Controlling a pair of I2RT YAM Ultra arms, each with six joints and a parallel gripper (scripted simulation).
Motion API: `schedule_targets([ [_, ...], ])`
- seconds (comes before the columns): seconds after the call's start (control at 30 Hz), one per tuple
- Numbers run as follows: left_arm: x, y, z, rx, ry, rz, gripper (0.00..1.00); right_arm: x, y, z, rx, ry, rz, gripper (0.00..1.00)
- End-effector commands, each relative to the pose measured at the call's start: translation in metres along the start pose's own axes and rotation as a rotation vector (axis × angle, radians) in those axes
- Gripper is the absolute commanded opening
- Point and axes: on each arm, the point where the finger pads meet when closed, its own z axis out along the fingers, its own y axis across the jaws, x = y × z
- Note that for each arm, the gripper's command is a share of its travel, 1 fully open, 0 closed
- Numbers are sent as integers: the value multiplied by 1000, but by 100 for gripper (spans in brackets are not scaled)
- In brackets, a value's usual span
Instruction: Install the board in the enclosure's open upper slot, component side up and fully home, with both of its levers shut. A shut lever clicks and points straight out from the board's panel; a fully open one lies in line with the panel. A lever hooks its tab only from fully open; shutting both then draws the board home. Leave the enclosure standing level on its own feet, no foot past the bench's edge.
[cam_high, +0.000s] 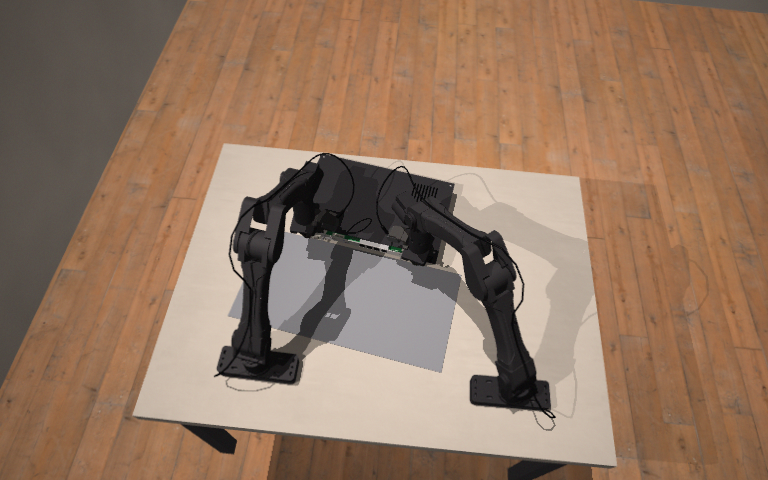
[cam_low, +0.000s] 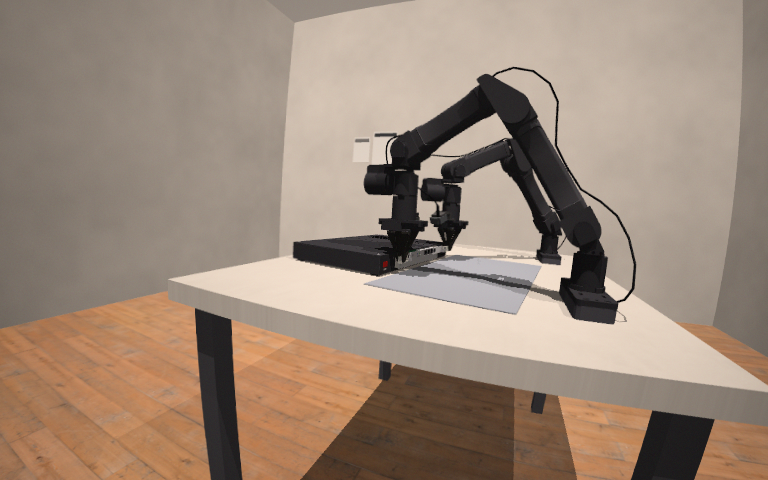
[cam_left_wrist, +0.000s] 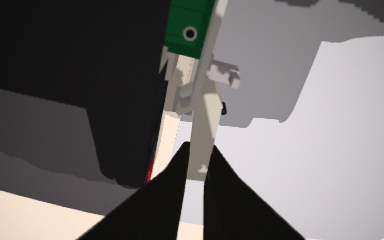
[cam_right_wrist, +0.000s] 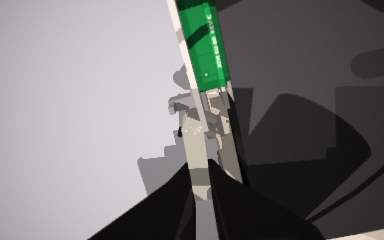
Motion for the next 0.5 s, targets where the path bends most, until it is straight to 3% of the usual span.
schedule_targets([
  [0.0, -1, 11, -9, -49, -7, -23, 4, -7, -12, -9, 23, -44, 44, 4],
  [0.47, -2, 10, -11, -55, -8, -58, 4, -9, -9, -12, 24, -53, 74, 4],
])
